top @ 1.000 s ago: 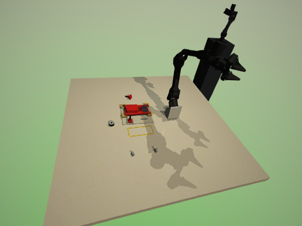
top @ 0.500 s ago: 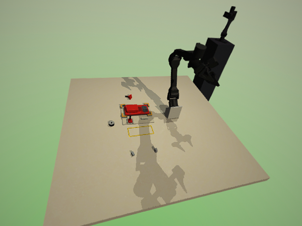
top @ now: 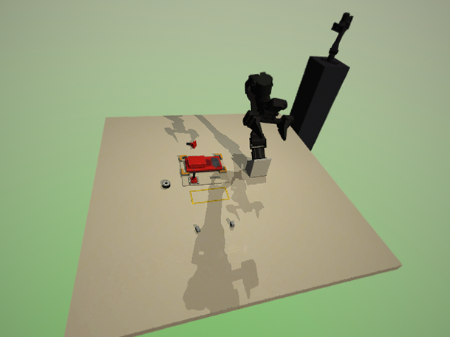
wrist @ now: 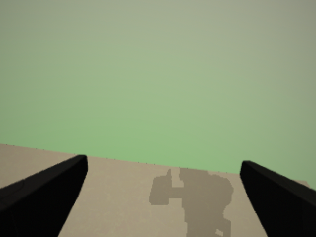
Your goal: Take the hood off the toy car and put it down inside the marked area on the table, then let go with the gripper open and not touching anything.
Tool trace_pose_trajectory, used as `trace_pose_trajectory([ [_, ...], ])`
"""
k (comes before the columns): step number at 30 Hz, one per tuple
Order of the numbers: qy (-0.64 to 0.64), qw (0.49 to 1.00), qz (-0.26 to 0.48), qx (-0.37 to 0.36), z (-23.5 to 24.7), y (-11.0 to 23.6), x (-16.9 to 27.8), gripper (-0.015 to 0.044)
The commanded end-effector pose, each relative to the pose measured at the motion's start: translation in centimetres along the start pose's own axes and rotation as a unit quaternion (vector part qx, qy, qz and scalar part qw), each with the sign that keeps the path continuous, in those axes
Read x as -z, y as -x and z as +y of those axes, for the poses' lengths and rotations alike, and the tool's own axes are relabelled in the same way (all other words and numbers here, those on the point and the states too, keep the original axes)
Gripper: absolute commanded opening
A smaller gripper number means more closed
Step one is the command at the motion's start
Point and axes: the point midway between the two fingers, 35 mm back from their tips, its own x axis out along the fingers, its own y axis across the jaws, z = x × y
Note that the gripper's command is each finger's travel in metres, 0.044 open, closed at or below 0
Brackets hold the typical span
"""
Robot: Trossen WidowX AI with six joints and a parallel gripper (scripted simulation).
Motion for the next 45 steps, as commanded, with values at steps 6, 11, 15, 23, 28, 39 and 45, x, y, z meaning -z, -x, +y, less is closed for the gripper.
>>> trace_pose_trajectory([
  [6,-0.139,0.984,0.08,0.072,-6.8,1.1,6.5,0.044],
  [11,-0.213,0.962,0.125,0.112,-9.9,2.1,10.6,0.044],
  [15,-0.27,0.939,0.16,0.143,-12.0,3.2,13.9,0.044],
  [23,-0.379,0.871,0.234,0.208,-15.4,6.1,21.5,0.044],
  [28,-0.44,0.817,0.278,0.247,-16.7,8.4,26.3,0.044],
  [39,-0.55,0.674,0.372,0.324,-17.2,14.5,36.5,0.044],
  [45,-0.592,0.588,0.419,0.358,-16.2,18.1,41.4,0.044],
])
